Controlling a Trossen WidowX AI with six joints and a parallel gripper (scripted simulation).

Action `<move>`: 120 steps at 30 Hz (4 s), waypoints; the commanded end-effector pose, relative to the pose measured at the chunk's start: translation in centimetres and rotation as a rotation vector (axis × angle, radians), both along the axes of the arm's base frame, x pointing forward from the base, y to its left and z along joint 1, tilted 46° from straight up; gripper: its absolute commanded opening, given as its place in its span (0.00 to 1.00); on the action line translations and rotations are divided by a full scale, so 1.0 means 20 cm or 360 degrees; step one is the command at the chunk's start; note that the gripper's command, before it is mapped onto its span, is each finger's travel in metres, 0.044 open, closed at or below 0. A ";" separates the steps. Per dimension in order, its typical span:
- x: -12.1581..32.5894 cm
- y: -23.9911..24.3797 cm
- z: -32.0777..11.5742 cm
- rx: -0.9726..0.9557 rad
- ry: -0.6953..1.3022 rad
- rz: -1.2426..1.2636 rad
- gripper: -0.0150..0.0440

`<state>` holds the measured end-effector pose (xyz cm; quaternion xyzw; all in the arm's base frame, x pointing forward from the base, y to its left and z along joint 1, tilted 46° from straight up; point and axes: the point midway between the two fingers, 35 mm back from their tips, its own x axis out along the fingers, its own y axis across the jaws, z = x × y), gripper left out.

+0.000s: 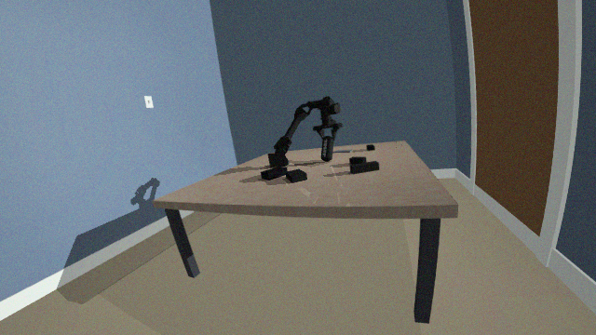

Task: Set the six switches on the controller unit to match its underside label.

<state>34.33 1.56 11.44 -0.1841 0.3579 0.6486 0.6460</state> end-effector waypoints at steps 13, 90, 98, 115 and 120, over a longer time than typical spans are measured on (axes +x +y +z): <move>0.01 0.08 0.02 0.0008 0.0009 0.0007 0.83; 0.04 0.38 0.05 0.0014 0.0006 0.0007 0.83; 0.04 0.41 0.05 0.0015 0.0006 0.0007 0.83; 0.05 0.48 0.03 0.0016 0.0005 0.0007 0.83; 0.05 0.50 0.03 0.0017 0.0005 0.0007 0.83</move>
